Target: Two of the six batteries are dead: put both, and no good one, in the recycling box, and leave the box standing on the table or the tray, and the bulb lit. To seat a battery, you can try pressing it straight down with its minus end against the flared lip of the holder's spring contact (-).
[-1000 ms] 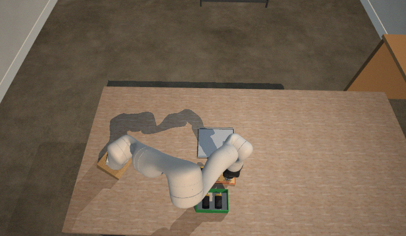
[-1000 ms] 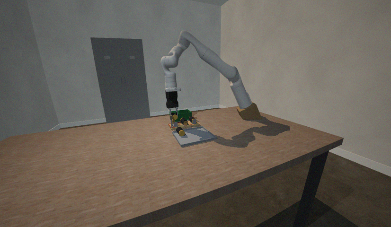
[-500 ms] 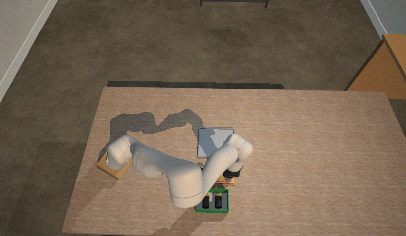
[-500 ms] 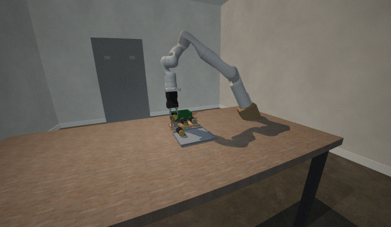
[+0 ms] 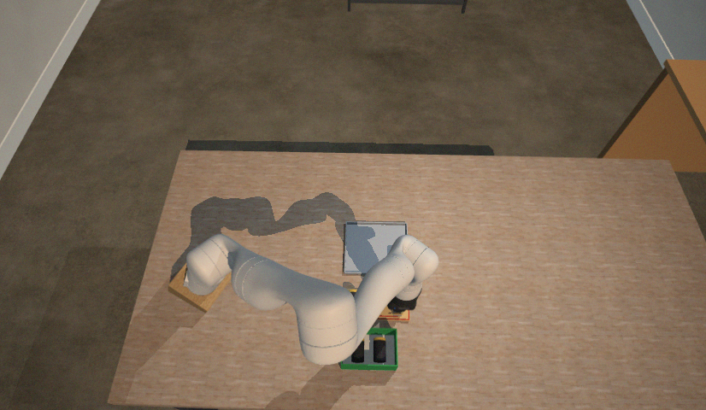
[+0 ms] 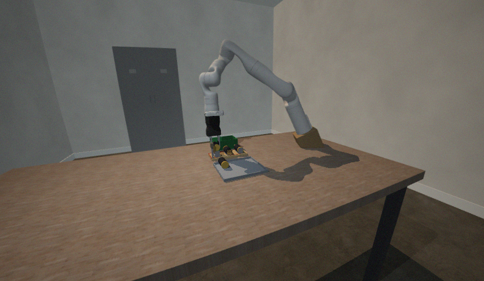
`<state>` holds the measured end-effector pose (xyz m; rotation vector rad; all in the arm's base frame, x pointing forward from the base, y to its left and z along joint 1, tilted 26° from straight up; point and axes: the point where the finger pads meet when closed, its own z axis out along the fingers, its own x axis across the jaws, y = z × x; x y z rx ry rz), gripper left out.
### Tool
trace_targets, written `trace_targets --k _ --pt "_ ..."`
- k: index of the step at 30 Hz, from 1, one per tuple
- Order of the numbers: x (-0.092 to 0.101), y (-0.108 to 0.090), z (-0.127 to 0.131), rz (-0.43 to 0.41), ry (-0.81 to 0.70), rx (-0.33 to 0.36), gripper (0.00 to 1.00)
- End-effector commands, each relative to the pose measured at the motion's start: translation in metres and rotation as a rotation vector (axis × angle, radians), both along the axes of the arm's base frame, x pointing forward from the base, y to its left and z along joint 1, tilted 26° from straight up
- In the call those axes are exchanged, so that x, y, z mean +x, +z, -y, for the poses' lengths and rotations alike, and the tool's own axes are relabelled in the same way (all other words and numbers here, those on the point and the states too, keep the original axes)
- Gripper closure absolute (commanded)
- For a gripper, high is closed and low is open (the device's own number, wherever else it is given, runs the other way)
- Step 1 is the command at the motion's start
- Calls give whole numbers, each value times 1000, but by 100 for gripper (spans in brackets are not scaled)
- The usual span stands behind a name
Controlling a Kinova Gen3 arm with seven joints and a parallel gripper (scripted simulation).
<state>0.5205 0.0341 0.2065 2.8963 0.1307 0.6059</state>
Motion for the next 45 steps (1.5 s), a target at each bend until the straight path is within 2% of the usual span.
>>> trace_targets --k 1,32,45 --pt "0 1 -1 1 1 0 43" --pt "0 0 -1 1 1 0 43" --pt "7 -15 2 1 1 0 43"
